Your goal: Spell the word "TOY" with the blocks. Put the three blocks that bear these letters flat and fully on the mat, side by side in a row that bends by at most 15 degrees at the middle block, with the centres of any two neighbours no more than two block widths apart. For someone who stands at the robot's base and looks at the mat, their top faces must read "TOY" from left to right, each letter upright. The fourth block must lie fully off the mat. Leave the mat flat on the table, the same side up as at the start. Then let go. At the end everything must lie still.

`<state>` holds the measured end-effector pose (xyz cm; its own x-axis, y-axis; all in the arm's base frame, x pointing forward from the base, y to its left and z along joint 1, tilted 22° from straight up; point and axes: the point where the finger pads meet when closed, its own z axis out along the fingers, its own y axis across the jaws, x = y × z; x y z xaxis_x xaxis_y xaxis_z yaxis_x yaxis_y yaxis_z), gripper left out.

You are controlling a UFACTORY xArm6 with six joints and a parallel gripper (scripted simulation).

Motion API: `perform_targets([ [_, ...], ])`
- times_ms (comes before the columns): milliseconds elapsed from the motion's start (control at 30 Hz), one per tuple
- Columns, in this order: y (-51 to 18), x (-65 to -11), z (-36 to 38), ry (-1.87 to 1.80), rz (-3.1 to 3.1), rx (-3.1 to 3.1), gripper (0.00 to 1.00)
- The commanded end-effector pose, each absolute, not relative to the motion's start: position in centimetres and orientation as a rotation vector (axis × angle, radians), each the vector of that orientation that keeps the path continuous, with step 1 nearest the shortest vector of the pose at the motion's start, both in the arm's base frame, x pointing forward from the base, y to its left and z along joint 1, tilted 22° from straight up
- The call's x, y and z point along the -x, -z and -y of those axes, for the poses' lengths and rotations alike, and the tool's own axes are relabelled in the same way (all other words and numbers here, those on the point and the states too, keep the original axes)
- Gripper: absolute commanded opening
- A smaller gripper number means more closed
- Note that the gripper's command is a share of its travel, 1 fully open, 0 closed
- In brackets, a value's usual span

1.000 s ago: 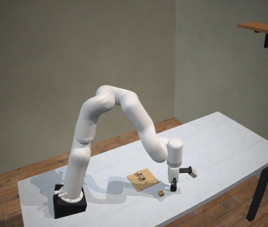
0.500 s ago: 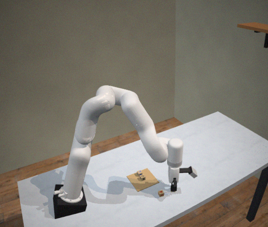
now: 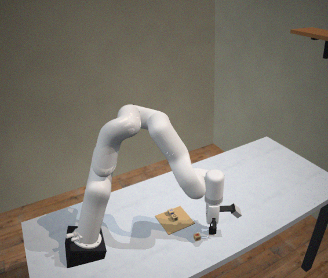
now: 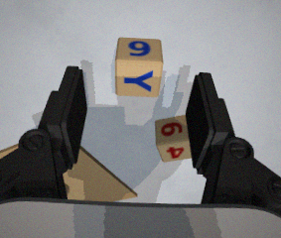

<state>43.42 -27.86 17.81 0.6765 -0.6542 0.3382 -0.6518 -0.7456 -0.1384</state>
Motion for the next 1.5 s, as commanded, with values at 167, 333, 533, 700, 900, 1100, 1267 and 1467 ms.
perform_targets([
  [167, -18.0, -43.5, 27.9, 0.589, -1.118, 2.870, 0.63],
  [333, -18.0, -43.5, 27.9, 0.589, -1.118, 2.870, 0.63],
  [533, -18.0, -43.5, 27.9, 0.589, -1.118, 2.870, 0.63],
  [700, -17.7, -43.6, 28.0, 0.589, -1.118, 2.870, 0.63],
  [900, -17.0, -43.9, 28.1, 0.589, -1.118, 2.870, 0.63],
  [1100, -16.1, -44.2, 28.2, 0.589, -1.118, 2.870, 0.63],
  [1267, -15.5, -44.4, 28.3, 0.589, -1.118, 2.870, 0.63],
  [1467, -15.3, -44.5, 28.3, 0.589, -1.118, 2.870, 0.63],
])
